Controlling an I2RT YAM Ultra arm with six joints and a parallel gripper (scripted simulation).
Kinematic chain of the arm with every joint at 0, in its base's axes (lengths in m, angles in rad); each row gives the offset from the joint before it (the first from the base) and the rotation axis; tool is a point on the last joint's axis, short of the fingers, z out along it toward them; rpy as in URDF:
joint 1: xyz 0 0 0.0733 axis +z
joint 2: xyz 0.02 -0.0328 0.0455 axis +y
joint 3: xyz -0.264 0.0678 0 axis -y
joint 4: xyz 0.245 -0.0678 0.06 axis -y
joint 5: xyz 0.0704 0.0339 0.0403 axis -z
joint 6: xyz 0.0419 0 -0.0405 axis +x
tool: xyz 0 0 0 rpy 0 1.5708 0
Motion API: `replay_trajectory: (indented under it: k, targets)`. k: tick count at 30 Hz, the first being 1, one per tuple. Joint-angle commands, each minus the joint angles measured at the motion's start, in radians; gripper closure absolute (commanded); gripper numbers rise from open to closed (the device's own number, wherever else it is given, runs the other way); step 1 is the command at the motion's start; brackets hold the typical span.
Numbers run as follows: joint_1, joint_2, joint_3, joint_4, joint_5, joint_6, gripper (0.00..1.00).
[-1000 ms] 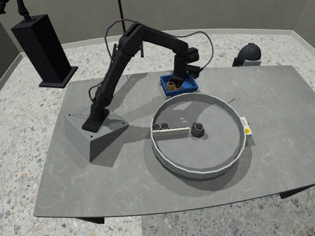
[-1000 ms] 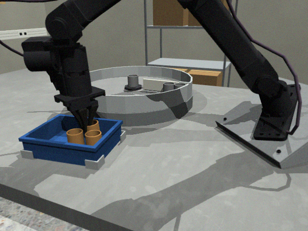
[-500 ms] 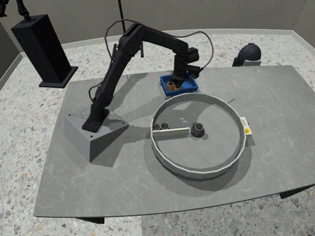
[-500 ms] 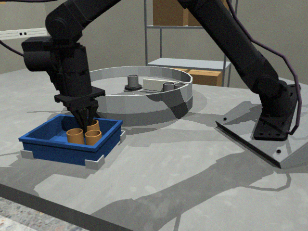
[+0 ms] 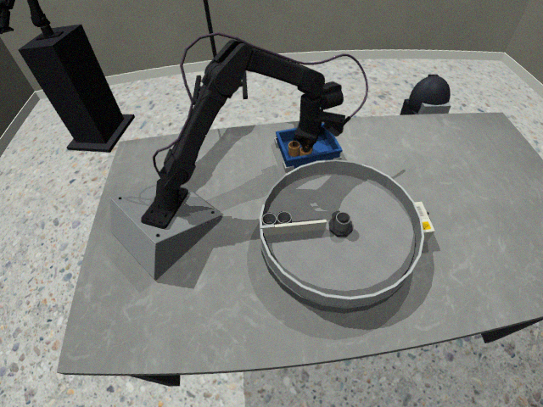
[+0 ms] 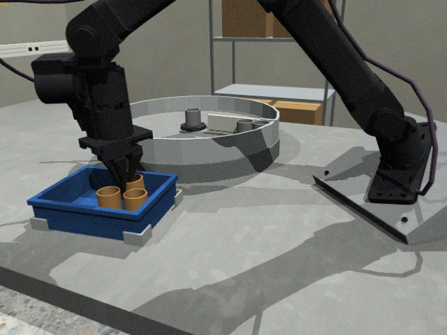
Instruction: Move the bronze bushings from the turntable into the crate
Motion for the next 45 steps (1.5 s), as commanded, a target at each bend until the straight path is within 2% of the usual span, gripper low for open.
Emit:
replay_trajectory:
  k: [1,5,9,15,45]
  targets:
    - [-0.007,-0.019,0.039,0.003,0.016,0.003,1.00]
    - [-0.005,0.001,0.039,0.015,0.016,0.004,1.00]
    - [-0.004,-0.020,0.039,0.005,0.016,0.005,1.00]
    - [-0.001,0.002,0.040,0.013,0.016,0.006,1.00]
    - [-0.001,-0.007,0.040,0.011,0.016,0.006,1.00]
